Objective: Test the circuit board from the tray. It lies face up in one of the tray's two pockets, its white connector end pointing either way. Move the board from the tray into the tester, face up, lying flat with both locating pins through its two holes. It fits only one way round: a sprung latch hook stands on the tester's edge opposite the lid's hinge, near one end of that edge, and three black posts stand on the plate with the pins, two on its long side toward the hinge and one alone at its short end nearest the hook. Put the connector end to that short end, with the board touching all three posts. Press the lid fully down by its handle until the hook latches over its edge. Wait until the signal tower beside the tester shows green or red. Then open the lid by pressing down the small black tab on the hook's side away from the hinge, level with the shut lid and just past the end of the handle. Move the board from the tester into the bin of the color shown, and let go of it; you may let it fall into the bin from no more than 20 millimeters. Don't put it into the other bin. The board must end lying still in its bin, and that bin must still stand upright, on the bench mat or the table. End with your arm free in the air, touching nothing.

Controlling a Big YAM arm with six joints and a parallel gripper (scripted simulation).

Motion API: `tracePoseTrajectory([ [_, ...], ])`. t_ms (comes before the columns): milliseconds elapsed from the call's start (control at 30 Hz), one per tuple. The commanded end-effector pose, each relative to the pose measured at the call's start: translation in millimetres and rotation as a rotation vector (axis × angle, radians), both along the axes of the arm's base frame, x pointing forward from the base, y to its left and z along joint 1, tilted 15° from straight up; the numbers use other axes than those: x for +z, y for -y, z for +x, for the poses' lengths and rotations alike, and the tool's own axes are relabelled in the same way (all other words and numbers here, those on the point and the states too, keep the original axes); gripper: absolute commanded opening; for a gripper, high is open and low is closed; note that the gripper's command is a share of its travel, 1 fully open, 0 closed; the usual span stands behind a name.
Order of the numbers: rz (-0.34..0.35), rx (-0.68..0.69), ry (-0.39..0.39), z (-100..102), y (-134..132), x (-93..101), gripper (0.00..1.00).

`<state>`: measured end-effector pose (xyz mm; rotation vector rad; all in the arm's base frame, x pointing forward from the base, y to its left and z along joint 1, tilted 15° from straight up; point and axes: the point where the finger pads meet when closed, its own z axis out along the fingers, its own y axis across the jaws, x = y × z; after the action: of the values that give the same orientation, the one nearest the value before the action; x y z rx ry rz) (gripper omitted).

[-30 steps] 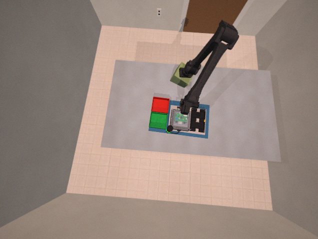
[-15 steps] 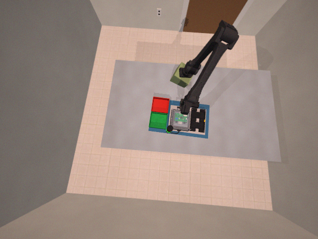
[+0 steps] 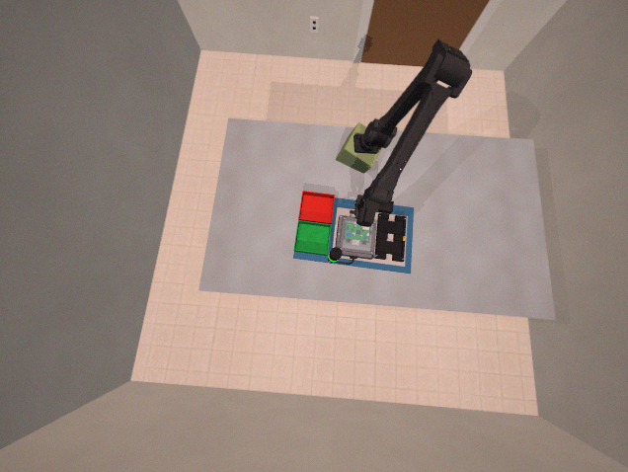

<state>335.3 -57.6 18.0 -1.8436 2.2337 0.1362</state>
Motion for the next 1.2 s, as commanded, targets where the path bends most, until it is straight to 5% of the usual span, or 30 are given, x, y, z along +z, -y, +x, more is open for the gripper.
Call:
tracePoseTrajectory([
  [0,-0.017,-0.003,0.062,25,9,25.2,0.0],
  [567,-0.021,-0.005,0.07,24,16,41.0,0.0],
  [1167,-0.022,-0.005,0.074,26,26,78.3,0.0],
])
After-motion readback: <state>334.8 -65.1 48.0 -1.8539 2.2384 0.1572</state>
